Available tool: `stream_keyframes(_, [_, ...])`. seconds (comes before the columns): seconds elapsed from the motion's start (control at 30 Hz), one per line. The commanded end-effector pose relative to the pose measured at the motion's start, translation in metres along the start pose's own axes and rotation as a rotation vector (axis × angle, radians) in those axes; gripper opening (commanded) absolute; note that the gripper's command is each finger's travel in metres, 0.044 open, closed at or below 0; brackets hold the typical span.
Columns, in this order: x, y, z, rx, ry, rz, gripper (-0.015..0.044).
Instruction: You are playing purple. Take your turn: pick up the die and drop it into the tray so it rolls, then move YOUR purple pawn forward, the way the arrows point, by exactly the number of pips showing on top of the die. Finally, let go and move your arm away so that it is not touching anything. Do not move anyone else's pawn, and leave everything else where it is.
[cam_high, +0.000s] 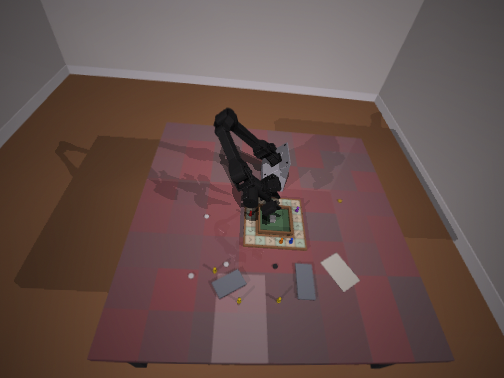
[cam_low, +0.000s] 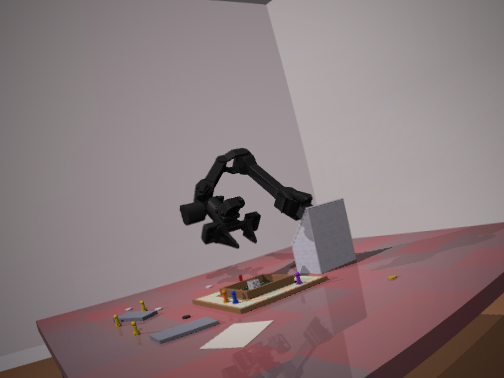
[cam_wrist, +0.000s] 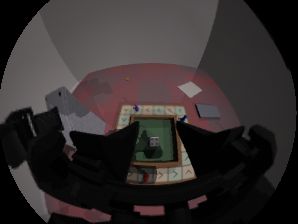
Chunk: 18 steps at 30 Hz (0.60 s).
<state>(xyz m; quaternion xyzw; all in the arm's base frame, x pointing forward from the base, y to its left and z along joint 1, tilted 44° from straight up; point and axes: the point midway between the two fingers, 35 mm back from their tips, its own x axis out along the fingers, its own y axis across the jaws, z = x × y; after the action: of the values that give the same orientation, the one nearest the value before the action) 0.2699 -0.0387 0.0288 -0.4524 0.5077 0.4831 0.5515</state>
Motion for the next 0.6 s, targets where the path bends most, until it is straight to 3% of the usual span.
stream_keyframes(0.0, [-0.011,0.0,0.012,0.0,-0.003,-0.003,0.0394])
stream_keyframes(0.1, [-0.004,0.001,0.01,0.011,0.063,0.025,0.044])
stream_keyframes(0.23, [0.025,0.006,-0.002,0.038,0.471,0.09,0.044])
stream_keyframes(0.37, [0.034,0.0,-0.004,0.005,0.828,0.004,0.044])
stream_keyframes(0.53, [0.034,0.0,-0.004,0.002,0.845,-0.003,0.044])
stream_keyframes(0.57, [0.035,0.004,-0.003,0.006,0.751,0.041,0.044])
